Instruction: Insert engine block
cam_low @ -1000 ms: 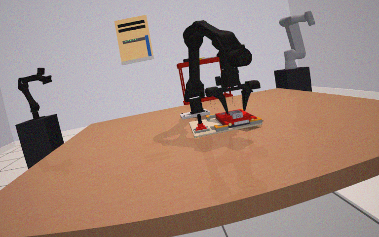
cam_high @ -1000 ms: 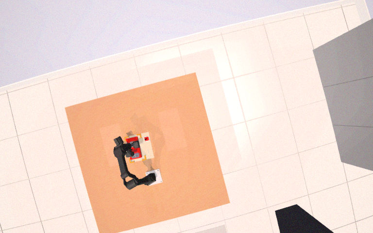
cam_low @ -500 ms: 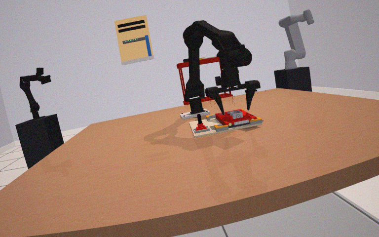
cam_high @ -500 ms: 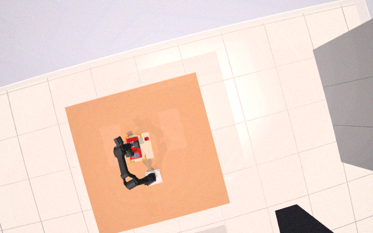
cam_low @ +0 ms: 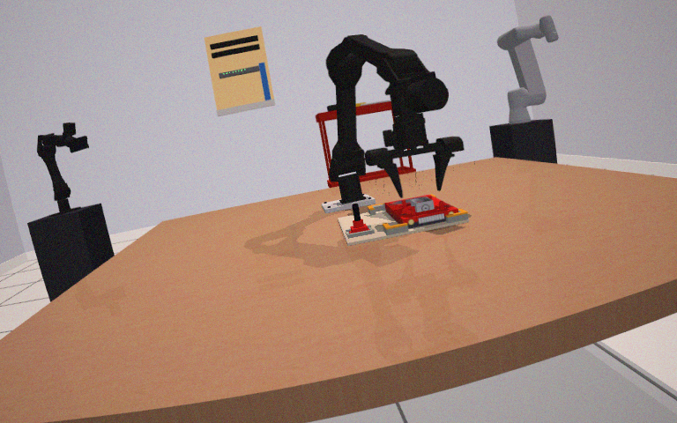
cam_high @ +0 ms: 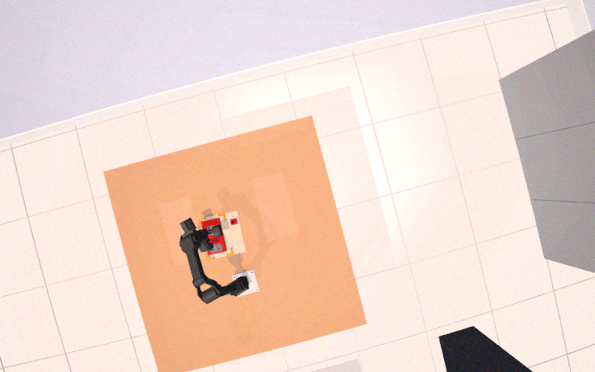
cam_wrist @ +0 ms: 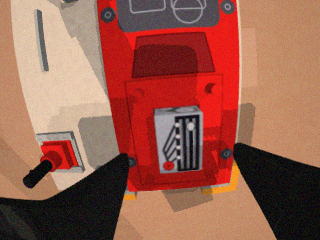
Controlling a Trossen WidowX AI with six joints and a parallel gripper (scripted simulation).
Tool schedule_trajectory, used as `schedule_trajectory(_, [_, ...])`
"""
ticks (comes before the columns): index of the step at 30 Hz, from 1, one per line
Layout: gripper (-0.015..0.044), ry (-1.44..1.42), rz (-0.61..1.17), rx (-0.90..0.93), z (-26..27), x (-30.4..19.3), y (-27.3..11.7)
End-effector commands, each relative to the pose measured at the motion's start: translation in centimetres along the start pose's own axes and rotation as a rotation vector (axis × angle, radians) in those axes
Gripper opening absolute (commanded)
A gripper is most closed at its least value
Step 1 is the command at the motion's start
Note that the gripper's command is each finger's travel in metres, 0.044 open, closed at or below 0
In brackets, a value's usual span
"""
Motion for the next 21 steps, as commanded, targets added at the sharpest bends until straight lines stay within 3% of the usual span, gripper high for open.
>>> schedule_trajectory(1, [0.0256,0.005,-0.001,-0.003,-0.01,0.02,-0.09])
schedule_trajectory(11, [0.0000,0.005,-0.001,-0.003,-0.01,0.02,-0.09])
schedule_trajectory(21, [0.0000,0.005,-0.001,-0.003,-0.01,0.02,-0.09])
Point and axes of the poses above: the point midway between the two fingers, 35 mm back from their tips, its own y axis out along the fingers, its own z axis across the jaws, x = y × z, the point moved 6 cm from there along -y, back along the fingers, and after that the axes turned 2 degrees about y, right-handed, at the moved point
